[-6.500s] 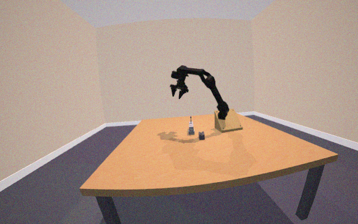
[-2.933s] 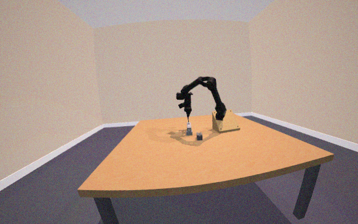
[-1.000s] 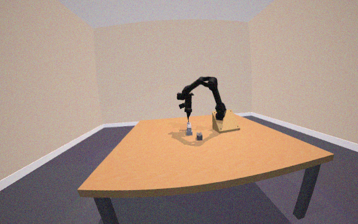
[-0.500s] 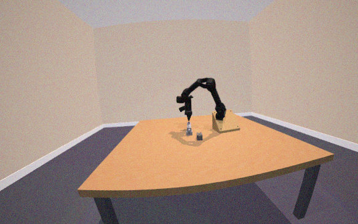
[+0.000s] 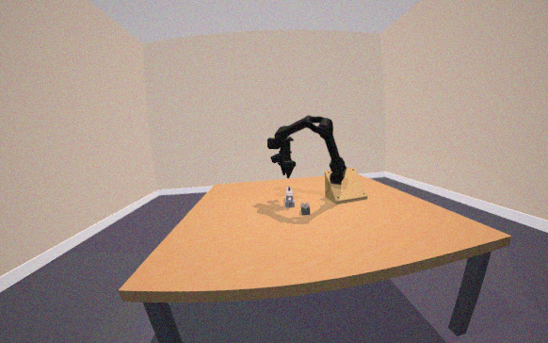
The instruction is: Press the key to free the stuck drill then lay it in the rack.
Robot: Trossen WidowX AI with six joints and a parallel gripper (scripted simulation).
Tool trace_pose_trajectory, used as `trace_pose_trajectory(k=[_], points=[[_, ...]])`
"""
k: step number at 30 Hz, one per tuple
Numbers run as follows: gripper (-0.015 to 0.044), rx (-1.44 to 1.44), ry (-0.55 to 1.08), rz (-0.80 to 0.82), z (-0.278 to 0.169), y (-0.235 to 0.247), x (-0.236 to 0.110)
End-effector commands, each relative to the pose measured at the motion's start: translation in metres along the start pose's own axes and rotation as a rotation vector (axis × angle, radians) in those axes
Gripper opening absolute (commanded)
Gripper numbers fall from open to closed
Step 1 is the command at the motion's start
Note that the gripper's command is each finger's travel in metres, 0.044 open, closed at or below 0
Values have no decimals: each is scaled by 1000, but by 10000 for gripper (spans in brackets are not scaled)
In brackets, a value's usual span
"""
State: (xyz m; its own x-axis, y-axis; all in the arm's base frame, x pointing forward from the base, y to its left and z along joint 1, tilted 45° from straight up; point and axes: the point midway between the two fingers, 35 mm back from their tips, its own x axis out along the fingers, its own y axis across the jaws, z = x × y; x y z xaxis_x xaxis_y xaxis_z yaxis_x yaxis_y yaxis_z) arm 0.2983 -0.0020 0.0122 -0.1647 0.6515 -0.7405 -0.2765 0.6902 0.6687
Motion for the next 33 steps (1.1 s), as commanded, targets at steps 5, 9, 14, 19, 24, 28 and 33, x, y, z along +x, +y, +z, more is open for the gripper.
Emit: trace_pose_trajectory(k=[5, 9, 14, 19, 24, 28, 33], points=[[440, -959, 5, 26, 27, 106, 60], [440, -1285, -8, 55, 24, 143, 78], [440, -1285, -8, 55, 24, 143, 78], [440, -1285, -8, 55, 24, 143, 78], [440, -1285, -8, 55, 24, 143, 79], [440, -1285, -8, 55, 24, 142, 82], [440, -1285, -8, 55, 24, 140, 90]])
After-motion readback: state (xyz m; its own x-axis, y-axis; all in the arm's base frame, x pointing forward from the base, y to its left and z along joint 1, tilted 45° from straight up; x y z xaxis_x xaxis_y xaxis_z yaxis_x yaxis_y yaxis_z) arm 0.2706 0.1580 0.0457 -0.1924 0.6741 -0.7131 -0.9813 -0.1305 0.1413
